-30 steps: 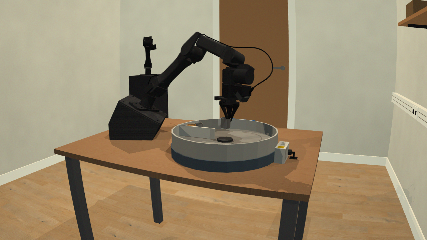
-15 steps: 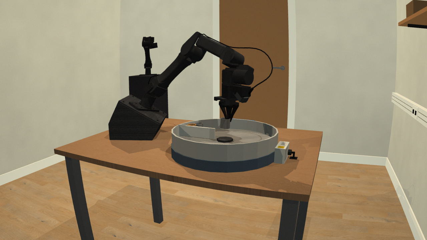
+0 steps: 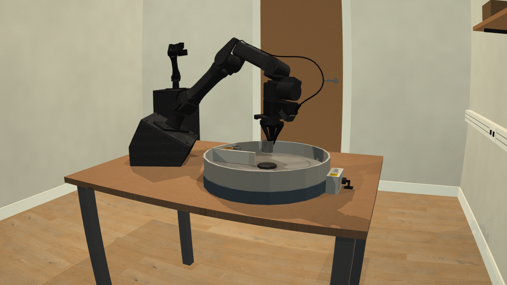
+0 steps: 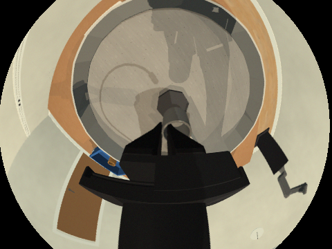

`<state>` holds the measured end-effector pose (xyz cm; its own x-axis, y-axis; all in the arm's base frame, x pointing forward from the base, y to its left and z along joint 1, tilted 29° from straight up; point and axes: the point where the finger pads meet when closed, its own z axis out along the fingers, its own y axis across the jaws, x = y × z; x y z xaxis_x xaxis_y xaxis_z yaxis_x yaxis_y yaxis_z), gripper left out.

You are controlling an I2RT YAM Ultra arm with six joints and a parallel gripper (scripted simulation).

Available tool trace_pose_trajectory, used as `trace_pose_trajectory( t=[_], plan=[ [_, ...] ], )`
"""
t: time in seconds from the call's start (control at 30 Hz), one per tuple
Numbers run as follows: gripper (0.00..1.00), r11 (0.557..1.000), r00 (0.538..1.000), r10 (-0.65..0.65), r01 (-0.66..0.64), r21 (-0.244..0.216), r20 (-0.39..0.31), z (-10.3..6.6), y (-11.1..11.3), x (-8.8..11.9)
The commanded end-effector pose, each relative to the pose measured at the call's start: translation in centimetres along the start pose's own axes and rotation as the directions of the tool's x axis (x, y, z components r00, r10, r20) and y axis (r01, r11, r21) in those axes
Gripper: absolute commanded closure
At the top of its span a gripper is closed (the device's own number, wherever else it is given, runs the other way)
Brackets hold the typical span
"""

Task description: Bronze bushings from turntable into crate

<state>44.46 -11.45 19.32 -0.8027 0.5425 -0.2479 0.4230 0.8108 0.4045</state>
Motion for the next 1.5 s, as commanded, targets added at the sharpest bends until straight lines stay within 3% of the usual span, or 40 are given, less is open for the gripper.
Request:
trace_pose_trajectory(
  t=[0.0,0.6,1.1,1.3,1.33,1.47],
  plan=[
    [1.00,1.000,0.997,-0.003,0.003,-0.002,0.081,-2.7,0.1,-1.3],
    [1.00,1.000,0.997,-0.003,0.003,-0.001,0.080,-2.6,0.1,-1.2],
    [1.00,1.000,0.999,-0.001,0.001,0.003,0.045,-0.2,0.2,-0.3],
    [1.00,1.000,0.999,0.006,-0.007,0.005,0.051,0.3,-0.2,-0.5],
    [1.00,1.000,0.996,-0.008,0.009,-0.003,0.087,-0.5,0.4,-1.5],
    [1.00,1.000,0.999,0.005,-0.006,0.006,0.034,1.8,-0.2,-0.3]
  ],
)
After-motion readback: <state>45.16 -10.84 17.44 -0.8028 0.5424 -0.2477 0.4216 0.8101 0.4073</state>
